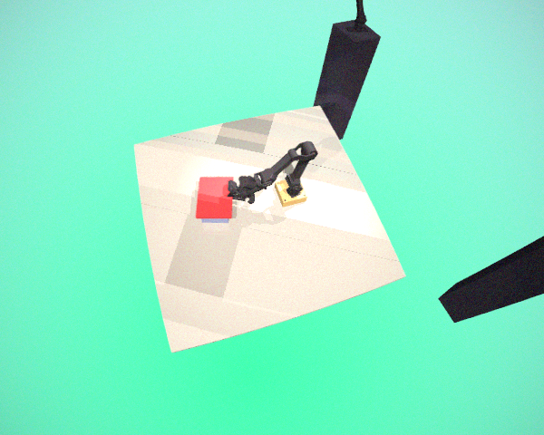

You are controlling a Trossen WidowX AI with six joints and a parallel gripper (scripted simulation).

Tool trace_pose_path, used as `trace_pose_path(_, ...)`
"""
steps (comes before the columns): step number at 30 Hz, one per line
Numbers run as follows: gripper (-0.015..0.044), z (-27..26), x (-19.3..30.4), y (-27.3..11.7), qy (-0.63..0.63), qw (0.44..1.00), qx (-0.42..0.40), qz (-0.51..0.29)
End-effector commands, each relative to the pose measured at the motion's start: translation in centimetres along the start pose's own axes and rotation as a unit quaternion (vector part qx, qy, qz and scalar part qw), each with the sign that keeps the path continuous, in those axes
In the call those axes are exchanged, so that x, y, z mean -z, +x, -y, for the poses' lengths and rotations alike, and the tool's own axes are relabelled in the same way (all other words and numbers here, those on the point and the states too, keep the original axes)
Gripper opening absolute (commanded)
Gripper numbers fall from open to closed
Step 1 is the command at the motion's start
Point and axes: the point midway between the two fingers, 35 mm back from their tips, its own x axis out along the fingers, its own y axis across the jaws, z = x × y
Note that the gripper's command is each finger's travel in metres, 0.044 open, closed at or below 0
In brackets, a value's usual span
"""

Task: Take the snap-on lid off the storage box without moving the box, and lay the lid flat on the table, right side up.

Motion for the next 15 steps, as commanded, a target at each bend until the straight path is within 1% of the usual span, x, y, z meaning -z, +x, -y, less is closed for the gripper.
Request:
trace_pose_path(1, 0.0, -0.35, -0.01, -0.32, 0.001, 1.0, -0.005, -0.001)
trace_pose_path(15, 0.0, -0.55, -0.01, -0.52, 0.001, 1.0, -0.005, -0.001)
